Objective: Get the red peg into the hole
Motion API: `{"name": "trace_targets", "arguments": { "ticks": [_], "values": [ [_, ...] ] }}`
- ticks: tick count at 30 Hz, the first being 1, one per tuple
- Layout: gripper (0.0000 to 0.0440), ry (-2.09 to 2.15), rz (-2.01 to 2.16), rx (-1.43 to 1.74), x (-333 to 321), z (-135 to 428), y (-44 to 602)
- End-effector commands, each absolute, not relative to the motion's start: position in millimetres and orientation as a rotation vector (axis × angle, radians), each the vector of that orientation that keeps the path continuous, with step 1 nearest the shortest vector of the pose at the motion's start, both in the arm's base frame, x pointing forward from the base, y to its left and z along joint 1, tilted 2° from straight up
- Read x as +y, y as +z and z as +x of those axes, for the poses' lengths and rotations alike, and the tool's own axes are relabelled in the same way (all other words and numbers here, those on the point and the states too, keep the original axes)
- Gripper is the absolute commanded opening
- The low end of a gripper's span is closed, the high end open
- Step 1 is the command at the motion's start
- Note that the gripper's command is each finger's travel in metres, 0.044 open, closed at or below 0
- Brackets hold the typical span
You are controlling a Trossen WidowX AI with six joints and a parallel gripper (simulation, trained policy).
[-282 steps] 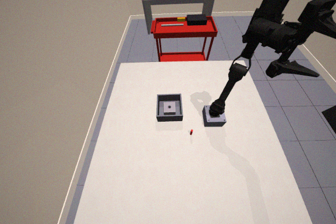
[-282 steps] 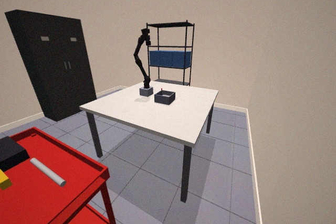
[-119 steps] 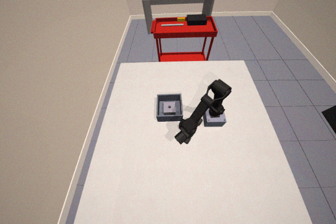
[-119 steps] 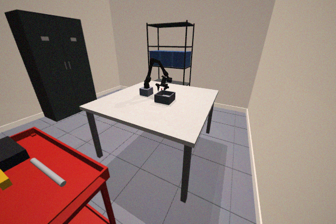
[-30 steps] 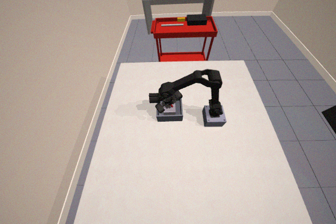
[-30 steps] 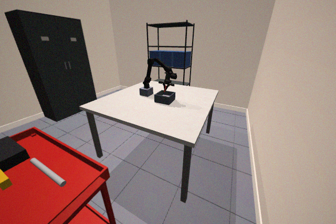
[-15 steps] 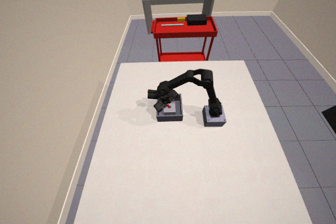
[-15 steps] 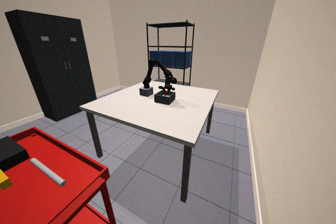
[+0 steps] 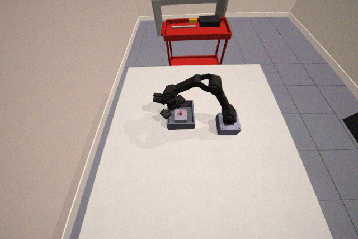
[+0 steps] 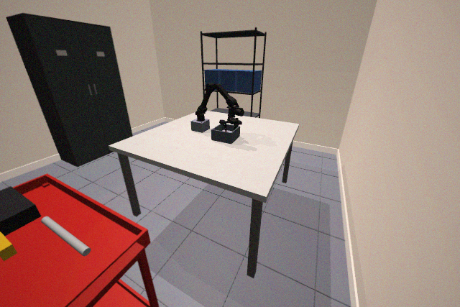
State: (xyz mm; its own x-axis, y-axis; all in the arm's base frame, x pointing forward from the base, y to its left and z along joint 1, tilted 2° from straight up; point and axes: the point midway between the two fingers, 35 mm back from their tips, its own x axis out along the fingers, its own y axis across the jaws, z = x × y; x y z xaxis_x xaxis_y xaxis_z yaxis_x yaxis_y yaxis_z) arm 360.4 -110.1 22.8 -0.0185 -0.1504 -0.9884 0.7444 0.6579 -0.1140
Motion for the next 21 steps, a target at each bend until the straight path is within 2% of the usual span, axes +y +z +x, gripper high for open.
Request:
{"name": "trace_targets", "arguments": {
  "ticks": [1,2,8,21],
  "values": [
    [0.0428,-0.725,0.567,1.417,-109,377,28],
    [0.0440,-0.711,0.580,1.411,-108,382,30],
    [0.0440,-0.623,0.625,1.352,-101,414,42],
    [0.0440,-0.617,0.626,1.349,-101,416,43]
  ]
}}
